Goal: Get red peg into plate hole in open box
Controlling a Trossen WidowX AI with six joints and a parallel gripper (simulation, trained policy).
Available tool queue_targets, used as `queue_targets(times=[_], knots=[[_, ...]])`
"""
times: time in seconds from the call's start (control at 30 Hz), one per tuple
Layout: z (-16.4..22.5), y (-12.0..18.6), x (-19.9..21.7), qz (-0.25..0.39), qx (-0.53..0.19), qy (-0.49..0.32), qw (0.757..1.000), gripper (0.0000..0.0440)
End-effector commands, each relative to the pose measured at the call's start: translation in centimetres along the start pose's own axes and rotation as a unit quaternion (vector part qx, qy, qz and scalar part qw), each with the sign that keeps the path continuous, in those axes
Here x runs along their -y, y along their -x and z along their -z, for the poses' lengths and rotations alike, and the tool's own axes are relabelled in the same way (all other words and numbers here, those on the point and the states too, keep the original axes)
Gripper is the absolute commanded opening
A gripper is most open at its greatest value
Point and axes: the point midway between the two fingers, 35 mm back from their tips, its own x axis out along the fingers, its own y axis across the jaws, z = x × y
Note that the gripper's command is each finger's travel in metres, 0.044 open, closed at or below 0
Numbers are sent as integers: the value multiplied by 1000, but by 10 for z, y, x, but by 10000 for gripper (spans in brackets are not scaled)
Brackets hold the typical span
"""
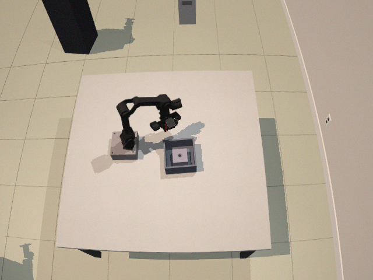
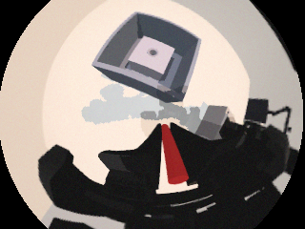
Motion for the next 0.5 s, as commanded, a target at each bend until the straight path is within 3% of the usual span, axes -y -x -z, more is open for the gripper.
queue_targets(times=[0.0,0.47], knots=[[-17,5,-4,-6,9,-23,1000,0],[-89,0,-4,-11,24,-85,996,0]])
